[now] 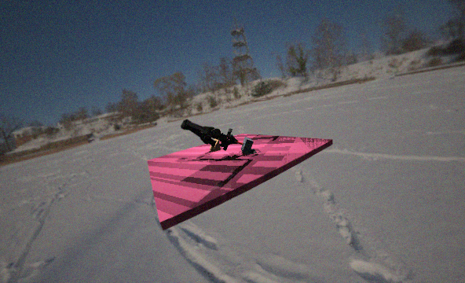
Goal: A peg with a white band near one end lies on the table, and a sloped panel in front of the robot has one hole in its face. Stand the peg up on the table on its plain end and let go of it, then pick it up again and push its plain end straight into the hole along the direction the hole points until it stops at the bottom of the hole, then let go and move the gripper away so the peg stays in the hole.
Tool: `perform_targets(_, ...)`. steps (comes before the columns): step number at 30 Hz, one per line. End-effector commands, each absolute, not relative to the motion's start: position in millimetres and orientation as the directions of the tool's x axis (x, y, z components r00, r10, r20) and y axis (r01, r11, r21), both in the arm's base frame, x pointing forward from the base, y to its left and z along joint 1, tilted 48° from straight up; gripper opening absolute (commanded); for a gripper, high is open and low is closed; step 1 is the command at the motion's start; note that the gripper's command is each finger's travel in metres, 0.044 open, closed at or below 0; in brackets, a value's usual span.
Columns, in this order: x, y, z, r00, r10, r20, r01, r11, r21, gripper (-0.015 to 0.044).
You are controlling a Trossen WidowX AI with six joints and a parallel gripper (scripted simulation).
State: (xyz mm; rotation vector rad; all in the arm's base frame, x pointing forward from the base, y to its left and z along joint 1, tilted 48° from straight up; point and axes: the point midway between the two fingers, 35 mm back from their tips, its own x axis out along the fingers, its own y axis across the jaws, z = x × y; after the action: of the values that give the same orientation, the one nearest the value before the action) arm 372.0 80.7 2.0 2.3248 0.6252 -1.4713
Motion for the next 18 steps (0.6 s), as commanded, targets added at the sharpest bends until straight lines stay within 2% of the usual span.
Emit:
perform_targets(1,372.3,80.8,3.0,0.376,0.193,-0.906,0.520,-0.854,0.034,0.0000)
perform_targets(18,372.5,81.0,2.1,0.376,0.192,-0.906,0.520,-0.854,0.035,0.0000)
